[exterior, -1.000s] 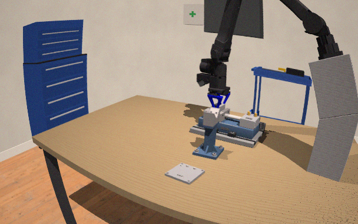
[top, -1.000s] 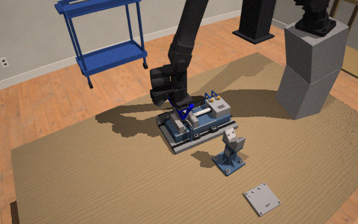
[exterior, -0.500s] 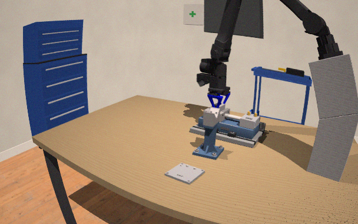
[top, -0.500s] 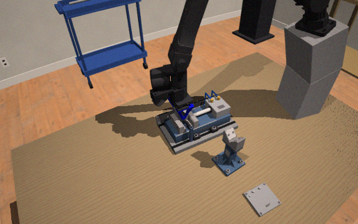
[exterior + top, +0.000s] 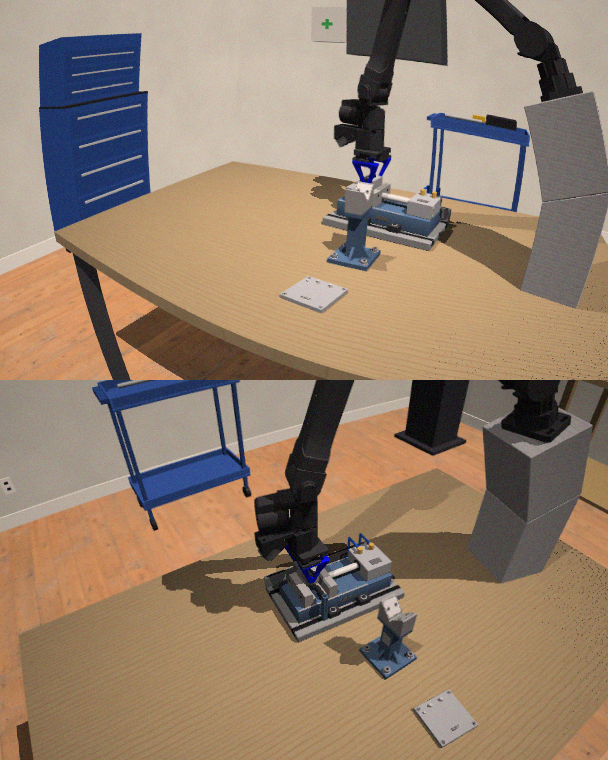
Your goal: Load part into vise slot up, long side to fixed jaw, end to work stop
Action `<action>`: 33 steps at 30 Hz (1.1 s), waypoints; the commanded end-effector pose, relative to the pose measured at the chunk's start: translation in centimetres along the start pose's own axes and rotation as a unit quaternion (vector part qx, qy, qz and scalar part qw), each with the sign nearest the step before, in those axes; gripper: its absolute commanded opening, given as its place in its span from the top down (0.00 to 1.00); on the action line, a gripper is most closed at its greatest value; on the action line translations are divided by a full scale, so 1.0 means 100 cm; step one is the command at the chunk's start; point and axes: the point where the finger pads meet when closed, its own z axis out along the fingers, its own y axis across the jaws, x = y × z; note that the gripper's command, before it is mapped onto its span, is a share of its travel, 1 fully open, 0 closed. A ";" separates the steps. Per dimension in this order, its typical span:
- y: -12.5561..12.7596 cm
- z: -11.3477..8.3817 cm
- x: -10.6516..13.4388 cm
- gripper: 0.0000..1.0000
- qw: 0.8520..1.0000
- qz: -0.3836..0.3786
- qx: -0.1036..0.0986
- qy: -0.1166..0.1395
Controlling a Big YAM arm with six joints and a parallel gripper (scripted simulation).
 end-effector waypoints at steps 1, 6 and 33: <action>0.002 -0.015 -0.029 1.00 1.000 -0.002 0.006 -0.027; 0.002 -0.015 -0.029 1.00 1.000 -0.002 0.006 -0.027; 0.002 -0.018 -0.030 1.00 1.000 -0.002 0.006 -0.030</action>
